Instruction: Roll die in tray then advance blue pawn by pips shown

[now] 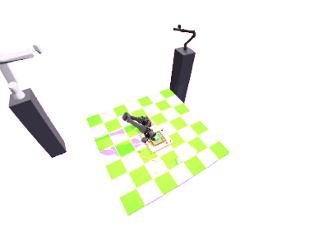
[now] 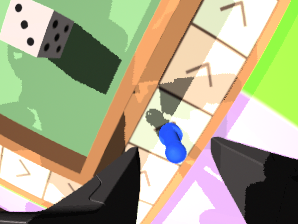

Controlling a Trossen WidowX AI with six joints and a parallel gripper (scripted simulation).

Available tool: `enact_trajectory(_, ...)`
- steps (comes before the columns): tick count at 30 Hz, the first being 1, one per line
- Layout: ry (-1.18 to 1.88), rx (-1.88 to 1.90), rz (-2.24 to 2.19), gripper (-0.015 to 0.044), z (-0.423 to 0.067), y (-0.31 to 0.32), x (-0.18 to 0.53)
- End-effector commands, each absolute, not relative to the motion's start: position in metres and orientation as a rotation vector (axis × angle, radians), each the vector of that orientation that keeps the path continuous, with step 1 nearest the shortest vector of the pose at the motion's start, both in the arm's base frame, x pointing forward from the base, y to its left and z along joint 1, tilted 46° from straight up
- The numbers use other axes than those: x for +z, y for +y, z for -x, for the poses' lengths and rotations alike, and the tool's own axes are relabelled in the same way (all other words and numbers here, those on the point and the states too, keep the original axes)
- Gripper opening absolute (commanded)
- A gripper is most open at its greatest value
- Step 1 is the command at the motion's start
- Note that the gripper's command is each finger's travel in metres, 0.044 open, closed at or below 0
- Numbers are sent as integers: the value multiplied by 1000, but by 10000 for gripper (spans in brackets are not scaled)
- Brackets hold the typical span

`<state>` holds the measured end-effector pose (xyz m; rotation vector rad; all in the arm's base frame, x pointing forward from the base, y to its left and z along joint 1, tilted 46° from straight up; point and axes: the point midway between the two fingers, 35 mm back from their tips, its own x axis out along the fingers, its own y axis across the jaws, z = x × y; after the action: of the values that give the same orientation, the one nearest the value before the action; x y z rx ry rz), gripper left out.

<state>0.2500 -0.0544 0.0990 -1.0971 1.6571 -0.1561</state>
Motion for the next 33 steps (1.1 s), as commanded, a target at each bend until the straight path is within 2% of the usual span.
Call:
enact_trajectory(1, 1655, -157, 1102, 200, -250, -59, 96)
enact_trajectory(11, 1655, -159, 1103, 200, -249, -68, 87)
enact_trajectory(16, 1655, -159, 1103, 69, -249, -68, 87)
enact_trajectory(26, 1655, -159, 1103, 2, -249, -68, 87)
enact_trajectory(33, 1636, -129, 1120, 0, -253, -48, 104)
